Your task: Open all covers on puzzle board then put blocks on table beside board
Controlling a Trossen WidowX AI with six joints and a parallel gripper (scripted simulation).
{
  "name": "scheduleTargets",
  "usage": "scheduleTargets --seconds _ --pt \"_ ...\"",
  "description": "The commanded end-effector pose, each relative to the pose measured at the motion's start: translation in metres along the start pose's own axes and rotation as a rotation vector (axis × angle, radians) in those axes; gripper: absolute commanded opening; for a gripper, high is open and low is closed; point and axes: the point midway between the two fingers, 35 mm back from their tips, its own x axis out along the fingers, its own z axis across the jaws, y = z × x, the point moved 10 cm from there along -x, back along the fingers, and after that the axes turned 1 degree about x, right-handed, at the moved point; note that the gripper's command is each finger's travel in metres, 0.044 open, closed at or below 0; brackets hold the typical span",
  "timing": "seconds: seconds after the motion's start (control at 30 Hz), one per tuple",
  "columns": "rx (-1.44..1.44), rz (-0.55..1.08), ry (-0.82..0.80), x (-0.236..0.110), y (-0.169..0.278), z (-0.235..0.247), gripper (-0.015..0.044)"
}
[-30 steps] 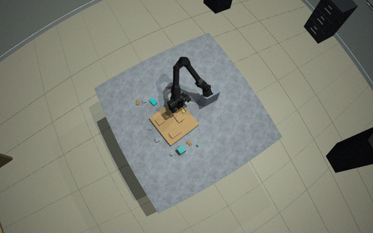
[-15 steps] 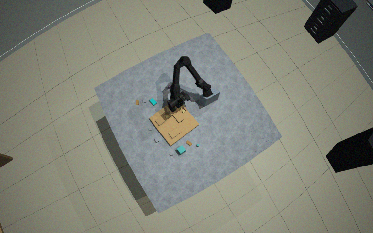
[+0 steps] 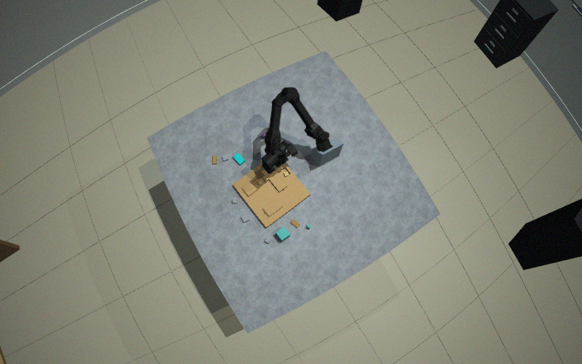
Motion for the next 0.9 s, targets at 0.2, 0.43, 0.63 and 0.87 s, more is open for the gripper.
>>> scheduleTargets --seconds 0.2,0.43,0.63,0.87 --pt "-0.250 0.000 0.000 -0.006 0.001 0.008 0.0000" --pt "-0.958 0.000 -0.003 -0.010 0.007 0.030 0.0000" --pt "-1.564 -0.001 -0.004 -0.013 0.013 0.048 0.0000" --pt "-1.940 -0.002 -0.006 -0.016 0.019 0.062 0.0000"
